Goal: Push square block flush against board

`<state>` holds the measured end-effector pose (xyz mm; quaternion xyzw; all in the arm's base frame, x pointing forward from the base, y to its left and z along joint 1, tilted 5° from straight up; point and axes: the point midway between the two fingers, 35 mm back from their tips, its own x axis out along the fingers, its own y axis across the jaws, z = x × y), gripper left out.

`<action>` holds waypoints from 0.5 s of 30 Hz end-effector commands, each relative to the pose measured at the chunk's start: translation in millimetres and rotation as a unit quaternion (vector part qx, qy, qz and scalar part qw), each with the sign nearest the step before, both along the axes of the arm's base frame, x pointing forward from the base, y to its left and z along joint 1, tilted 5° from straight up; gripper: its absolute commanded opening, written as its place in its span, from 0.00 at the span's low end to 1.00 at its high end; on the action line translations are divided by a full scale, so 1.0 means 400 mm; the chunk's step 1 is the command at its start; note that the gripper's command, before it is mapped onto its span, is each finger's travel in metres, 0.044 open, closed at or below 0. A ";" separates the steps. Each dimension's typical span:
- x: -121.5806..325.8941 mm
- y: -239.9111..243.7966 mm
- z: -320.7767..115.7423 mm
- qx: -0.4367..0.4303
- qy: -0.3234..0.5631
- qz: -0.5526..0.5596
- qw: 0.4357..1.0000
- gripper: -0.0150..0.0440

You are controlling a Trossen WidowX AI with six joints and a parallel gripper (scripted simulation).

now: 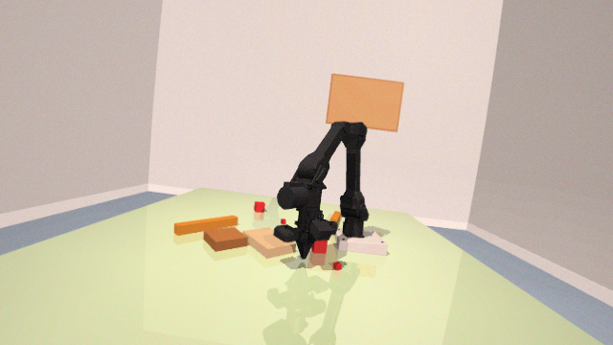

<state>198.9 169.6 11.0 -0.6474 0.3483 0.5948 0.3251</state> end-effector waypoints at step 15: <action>0.106 -0.001 0.142 0.001 -0.003 0.005 1.000 0.25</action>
